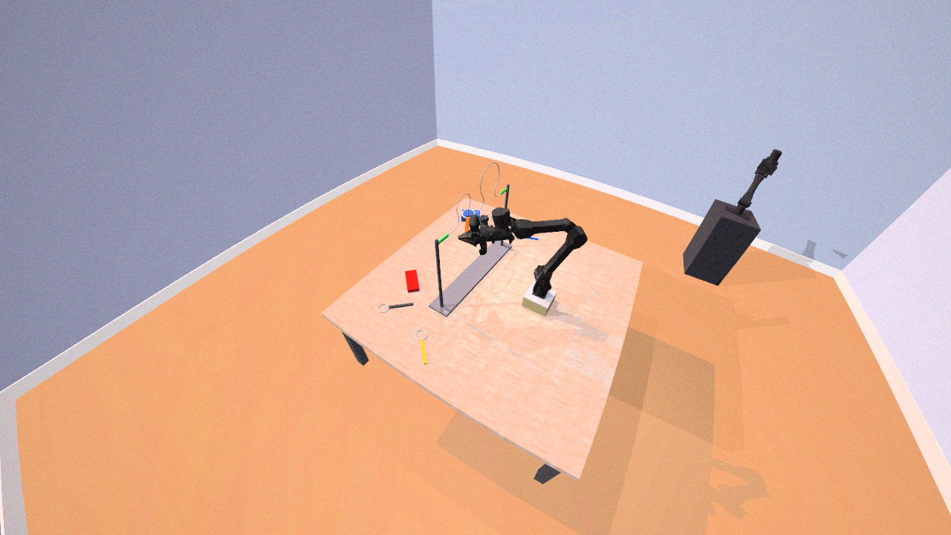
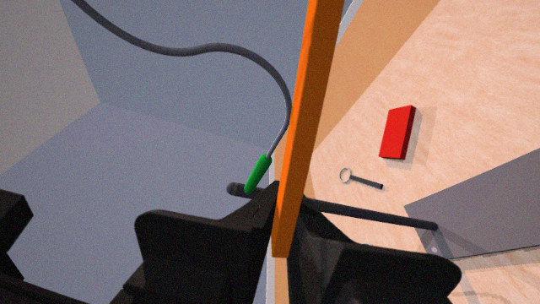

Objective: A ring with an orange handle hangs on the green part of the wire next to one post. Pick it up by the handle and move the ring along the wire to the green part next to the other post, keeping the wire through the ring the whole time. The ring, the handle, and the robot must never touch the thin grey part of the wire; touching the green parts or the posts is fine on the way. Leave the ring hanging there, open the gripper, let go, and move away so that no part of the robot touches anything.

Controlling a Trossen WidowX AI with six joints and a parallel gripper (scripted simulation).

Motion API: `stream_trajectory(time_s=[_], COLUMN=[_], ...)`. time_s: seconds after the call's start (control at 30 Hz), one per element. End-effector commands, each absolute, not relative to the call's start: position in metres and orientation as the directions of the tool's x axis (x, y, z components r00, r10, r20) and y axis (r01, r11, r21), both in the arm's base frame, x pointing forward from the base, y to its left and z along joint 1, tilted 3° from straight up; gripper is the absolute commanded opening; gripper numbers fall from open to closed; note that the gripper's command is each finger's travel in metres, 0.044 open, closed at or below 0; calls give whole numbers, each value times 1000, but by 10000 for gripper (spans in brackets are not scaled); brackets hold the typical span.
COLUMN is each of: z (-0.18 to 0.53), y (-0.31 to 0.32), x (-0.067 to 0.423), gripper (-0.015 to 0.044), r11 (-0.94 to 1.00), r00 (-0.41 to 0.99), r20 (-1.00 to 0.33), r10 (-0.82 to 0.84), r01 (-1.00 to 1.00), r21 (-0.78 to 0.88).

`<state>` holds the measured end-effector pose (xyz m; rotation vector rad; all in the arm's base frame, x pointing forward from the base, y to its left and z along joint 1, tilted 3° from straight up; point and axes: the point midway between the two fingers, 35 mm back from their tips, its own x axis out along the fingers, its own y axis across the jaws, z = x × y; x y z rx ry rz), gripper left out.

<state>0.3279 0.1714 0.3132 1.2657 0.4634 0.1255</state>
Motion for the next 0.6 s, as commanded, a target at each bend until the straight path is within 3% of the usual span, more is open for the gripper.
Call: stream_trajectory(time_s=[0.0,0.57], z=[330,382], y=[176,175], x=[328,329], gripper=[-150,-150], r11=[212,-110], r00=[904,911], r20=[-217,-57], r10=[369,409], r01=[145,111], r21=[966,988])
